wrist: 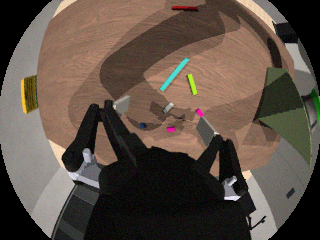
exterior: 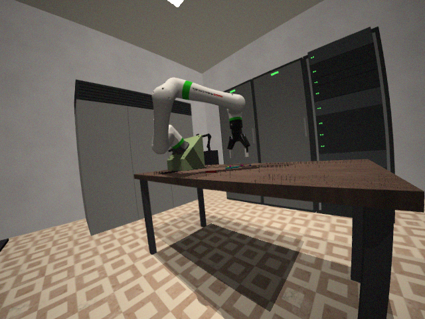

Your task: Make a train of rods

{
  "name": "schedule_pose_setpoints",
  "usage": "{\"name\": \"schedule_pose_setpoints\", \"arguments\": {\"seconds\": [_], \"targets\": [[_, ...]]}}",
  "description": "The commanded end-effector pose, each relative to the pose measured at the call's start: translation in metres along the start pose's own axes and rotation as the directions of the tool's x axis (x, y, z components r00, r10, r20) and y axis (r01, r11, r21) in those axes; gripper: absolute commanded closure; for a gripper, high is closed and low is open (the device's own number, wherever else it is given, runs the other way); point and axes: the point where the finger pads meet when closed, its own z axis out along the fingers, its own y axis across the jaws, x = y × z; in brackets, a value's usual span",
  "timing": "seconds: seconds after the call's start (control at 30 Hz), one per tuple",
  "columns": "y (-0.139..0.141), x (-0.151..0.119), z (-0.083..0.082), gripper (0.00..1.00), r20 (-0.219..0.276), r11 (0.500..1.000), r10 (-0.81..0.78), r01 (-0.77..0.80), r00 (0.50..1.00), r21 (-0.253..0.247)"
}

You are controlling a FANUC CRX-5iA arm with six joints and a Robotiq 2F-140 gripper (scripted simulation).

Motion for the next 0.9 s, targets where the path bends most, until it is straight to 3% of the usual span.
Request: {"name": "schedule_pose_setpoints", "arguments": {"seconds": [0.0, 0.87], "targets": [[0.0040, 0.0025, -0.0002, 0.00, 0.007, 0.991, -0.131, 0.131, 0.991, -0.005], [0.0043, 0.0027, -0.0002, 0.00, 0.007, 0.990, -0.140, 0.140, 0.990, -0.005]]}}
